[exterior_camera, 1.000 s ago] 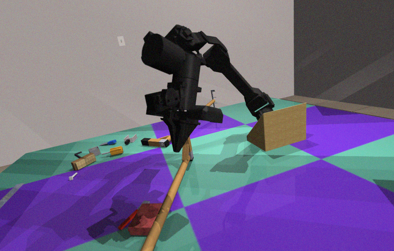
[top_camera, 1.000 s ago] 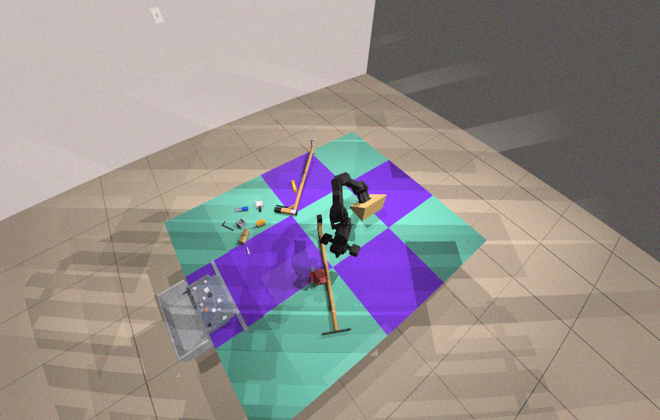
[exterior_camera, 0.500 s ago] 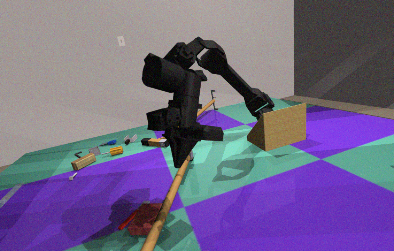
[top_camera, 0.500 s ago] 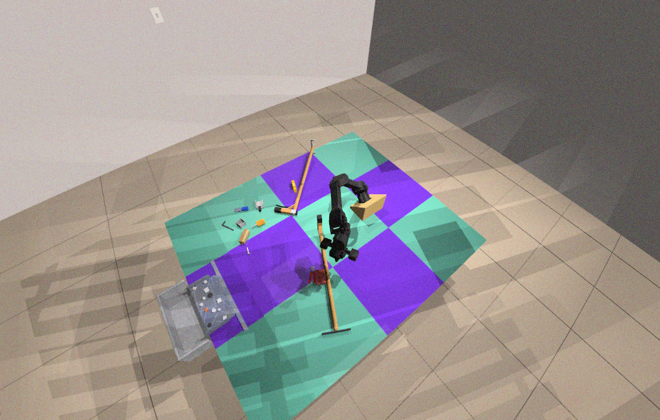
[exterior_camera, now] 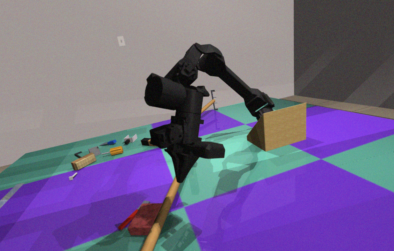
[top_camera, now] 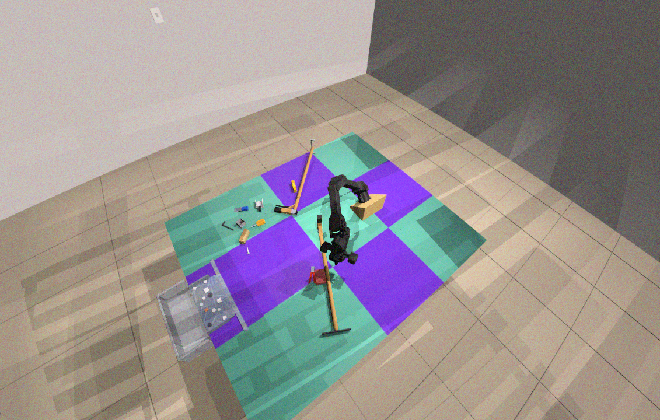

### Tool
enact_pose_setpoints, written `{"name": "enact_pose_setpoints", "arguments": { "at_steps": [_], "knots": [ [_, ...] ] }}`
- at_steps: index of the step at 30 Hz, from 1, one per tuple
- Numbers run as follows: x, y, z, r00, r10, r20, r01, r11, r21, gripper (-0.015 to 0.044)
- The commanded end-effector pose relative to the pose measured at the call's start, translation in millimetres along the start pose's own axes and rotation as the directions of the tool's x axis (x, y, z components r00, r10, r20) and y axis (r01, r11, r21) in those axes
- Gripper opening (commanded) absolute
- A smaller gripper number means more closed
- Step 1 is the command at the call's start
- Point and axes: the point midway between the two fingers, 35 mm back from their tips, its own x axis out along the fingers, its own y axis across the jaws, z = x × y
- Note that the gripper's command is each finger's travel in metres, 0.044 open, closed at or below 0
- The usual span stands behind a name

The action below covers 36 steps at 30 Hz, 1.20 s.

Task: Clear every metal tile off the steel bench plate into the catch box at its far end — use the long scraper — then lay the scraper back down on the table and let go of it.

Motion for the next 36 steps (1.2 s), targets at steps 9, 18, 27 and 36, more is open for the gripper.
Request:
{"name": "enact_pose_setpoints", "arguments": {
  "at_steps": [9, 18, 27, 36],
  "knots": [
    [26, -1, -13, 1.0, -0.005, -0.001, 0.005, 1.0, -0.006, 0.0],
    [44, -1, -25, 1.0, -0.006, -0.002, 0.006, 1.0, -0.007, 0.0],
    [60, -2, -37, 1.0, -0.009, -0.002, 0.009, 1.0, -0.007, 0.0],
    [68, -4, -41, 1.0, -0.01, -0.003, 0.009, 1.0, -0.007, 0.0]
  ]
}}
